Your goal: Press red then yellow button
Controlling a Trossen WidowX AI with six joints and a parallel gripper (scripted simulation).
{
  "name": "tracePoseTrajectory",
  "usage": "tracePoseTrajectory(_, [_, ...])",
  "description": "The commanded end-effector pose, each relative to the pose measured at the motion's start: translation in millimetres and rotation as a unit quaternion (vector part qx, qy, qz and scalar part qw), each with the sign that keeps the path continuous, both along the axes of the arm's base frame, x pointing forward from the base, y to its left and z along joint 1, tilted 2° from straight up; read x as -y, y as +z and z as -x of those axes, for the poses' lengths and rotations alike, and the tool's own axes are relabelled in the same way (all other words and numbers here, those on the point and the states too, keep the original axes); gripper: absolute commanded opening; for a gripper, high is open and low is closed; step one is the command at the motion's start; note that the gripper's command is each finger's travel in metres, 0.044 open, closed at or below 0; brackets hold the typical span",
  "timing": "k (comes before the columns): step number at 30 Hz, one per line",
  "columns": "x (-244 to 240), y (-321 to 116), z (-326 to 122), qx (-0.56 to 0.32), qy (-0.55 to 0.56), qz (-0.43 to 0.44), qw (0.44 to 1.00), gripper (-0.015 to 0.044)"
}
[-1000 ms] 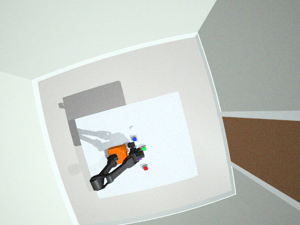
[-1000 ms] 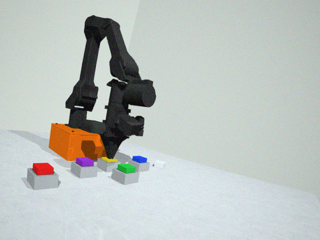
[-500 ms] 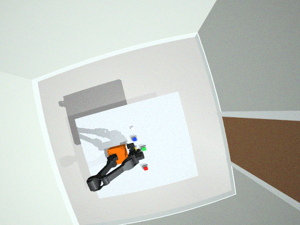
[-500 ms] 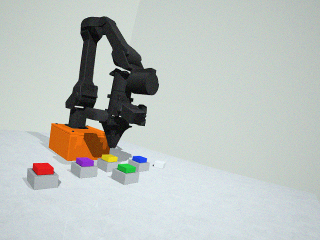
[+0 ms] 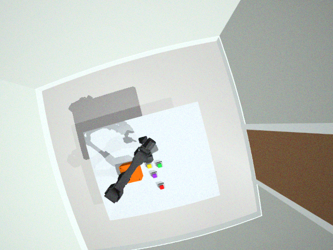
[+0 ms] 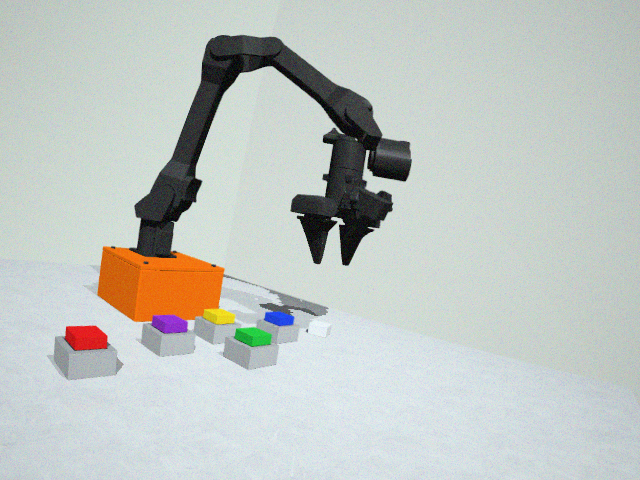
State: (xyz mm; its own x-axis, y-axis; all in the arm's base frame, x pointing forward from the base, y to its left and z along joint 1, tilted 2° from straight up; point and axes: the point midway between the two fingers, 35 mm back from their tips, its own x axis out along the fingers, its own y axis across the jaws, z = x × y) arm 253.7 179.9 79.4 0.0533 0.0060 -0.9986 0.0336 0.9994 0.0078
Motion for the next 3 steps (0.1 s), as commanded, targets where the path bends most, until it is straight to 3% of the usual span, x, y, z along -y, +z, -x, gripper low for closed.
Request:
tracePoseTrajectory(1, [-11.6, 0.3, 2.8, -0.008, -0.008, 0.006, 1.0, 0.04])
tracePoseTrajectory(3, [-11.6, 0.3, 2.8, -0.008, -0.008, 0.006, 1.0, 0.04])
